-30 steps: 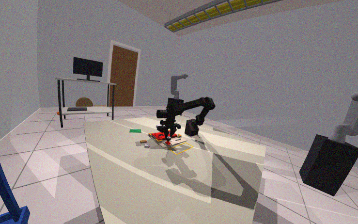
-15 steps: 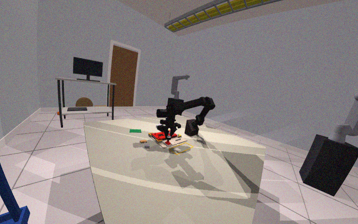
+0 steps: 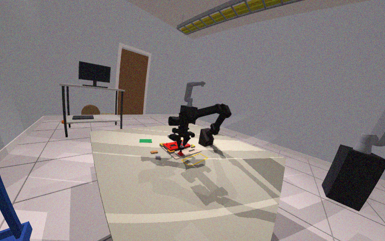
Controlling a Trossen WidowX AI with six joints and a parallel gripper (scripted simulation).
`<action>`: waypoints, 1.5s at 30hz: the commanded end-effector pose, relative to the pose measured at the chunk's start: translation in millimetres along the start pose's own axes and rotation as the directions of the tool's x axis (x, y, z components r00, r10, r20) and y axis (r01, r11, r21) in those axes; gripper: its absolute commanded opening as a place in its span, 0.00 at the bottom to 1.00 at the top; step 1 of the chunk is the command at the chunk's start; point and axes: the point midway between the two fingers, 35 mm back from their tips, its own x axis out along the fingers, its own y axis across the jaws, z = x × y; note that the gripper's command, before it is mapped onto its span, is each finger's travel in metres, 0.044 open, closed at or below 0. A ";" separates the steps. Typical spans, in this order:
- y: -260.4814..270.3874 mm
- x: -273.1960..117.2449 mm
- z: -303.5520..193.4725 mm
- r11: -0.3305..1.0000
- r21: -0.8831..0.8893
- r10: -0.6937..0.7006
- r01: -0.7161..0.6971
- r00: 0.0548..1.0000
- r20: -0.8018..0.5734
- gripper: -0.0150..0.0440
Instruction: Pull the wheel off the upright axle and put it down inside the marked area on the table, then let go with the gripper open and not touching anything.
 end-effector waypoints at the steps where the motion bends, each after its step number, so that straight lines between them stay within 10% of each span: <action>1: 0.4 -3.1 0.8 1.000 -0.002 0.003 -0.003 1.000 0.003 0.25; 45: -0.4 -39.5 -2.2 1.000 0.003 0.005 -0.005 1.000 -0.001 0.25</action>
